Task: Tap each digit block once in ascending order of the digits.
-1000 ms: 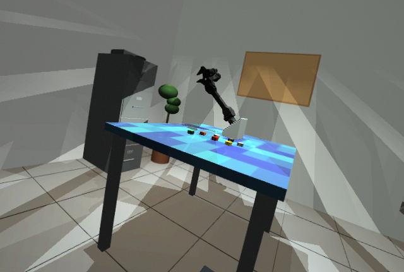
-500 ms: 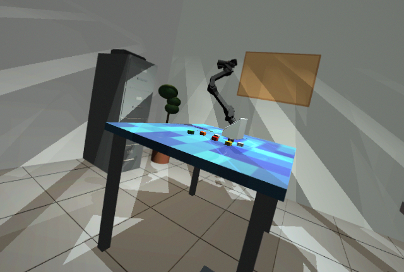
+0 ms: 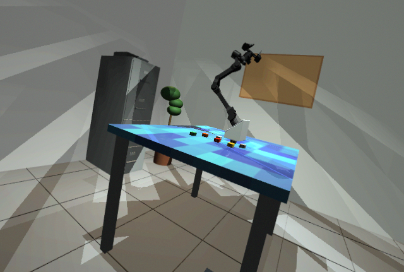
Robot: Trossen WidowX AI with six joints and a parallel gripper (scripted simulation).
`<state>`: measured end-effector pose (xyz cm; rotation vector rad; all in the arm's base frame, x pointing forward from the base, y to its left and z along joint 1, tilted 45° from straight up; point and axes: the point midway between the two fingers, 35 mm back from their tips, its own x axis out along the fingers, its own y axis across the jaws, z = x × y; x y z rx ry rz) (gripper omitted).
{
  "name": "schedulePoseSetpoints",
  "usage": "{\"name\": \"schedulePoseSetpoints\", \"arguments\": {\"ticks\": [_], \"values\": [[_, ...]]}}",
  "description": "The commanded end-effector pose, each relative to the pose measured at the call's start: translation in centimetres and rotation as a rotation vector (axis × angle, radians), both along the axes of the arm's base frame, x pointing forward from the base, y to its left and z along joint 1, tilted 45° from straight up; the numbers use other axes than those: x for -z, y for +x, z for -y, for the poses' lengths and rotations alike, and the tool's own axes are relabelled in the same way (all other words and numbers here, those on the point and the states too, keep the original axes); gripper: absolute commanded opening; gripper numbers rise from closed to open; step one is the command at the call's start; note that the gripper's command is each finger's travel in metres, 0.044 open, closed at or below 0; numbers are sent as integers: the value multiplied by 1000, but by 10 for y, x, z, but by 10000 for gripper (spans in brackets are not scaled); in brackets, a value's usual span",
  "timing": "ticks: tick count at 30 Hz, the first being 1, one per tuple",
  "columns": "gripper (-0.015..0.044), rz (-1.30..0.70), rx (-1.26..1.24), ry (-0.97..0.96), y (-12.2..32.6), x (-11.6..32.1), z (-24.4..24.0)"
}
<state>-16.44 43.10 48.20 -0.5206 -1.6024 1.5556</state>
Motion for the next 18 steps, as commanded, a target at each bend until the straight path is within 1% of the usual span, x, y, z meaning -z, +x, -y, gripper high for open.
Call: {"name": "schedulePoseSetpoints", "arguments": {"ticks": [1, 5, 9, 13, 18], "values": [[400, -95, 167, -217, 58, 40, -35], [400, -233, 382, -442, 134, 88, -57], [400, -394, 616, -634, 212, 136, -58], [400, -577, 868, -793, 289, 184, -39], [400, -827, 1210, -941, 376, 241, 14]]}}
